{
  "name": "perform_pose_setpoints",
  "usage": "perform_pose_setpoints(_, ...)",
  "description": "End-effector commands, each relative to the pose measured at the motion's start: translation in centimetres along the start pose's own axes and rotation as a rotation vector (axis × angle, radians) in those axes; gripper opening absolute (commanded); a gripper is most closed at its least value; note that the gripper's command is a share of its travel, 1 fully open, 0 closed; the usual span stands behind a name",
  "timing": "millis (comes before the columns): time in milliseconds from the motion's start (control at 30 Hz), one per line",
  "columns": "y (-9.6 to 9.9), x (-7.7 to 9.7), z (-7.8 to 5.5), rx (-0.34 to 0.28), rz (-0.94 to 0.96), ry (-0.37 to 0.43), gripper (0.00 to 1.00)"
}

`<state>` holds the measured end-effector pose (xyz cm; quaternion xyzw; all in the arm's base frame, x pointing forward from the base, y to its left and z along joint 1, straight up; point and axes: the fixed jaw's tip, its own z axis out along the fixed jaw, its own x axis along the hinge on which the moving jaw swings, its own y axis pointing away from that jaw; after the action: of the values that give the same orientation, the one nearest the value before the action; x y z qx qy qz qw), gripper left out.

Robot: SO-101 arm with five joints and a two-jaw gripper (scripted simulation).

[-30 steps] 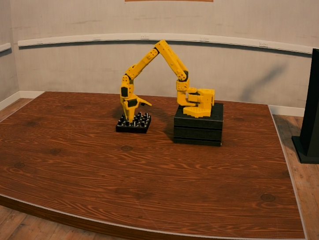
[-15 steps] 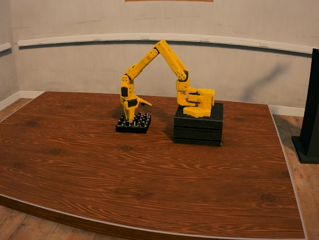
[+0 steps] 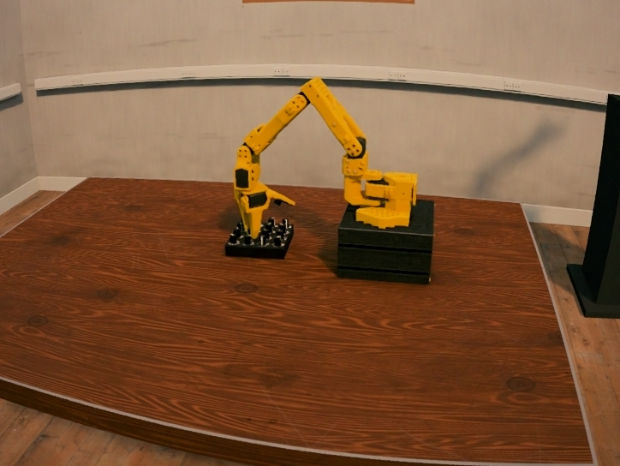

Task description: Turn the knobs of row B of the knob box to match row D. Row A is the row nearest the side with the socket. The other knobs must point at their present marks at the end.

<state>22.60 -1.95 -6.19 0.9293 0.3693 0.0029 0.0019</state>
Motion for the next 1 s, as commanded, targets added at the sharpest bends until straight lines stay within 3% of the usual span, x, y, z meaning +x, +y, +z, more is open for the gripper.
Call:
perform_pose_setpoints(0, 0.0, -0.1, 0.1, 0.007, 0.009, -0.006, 0.08)
perform_pose_setpoints(367, 0.0, -0.1, -0.6, 0.007, 0.009, -0.006, 0.08)
perform_pose_setpoints(967, 0.0, -0.1, -3.0, 0.007, 0.009, -0.006, 0.08)
